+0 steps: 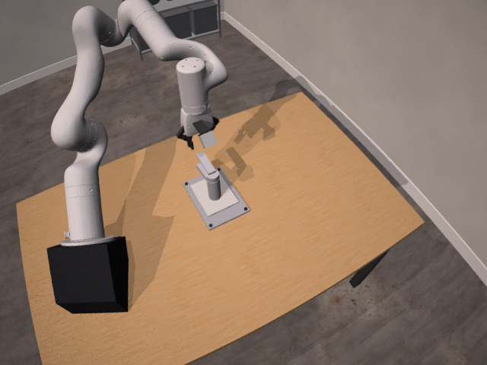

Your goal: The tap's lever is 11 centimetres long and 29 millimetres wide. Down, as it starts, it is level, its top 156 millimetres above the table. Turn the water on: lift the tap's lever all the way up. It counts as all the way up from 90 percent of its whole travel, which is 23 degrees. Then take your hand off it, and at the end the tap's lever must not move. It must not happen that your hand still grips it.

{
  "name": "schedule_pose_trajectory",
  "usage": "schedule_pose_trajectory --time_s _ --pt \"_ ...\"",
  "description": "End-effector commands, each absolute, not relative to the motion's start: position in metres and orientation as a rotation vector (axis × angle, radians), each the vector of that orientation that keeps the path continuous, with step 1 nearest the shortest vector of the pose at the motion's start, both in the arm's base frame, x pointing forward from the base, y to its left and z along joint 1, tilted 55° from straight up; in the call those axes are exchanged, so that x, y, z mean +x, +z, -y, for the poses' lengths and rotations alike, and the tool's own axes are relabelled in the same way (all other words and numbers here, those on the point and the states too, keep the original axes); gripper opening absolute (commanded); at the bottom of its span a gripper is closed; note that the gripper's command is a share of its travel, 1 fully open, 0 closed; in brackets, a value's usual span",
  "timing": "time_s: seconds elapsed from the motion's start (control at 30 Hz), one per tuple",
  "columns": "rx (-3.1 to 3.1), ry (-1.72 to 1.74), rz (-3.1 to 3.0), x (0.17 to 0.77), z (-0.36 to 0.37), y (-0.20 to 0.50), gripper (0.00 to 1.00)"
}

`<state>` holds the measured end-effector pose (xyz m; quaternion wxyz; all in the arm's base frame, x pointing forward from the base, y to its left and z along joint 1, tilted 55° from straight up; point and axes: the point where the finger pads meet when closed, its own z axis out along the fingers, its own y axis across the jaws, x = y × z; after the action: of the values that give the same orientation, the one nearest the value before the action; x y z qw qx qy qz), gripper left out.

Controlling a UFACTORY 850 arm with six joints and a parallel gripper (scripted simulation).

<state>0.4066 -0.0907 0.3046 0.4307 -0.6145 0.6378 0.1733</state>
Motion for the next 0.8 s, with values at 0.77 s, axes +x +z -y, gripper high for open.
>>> schedule_pose_trajectory --time_s 0.77 --pt "-1.533 0.431 -1.590 0.4098 0.0849 0.3002 0.68"
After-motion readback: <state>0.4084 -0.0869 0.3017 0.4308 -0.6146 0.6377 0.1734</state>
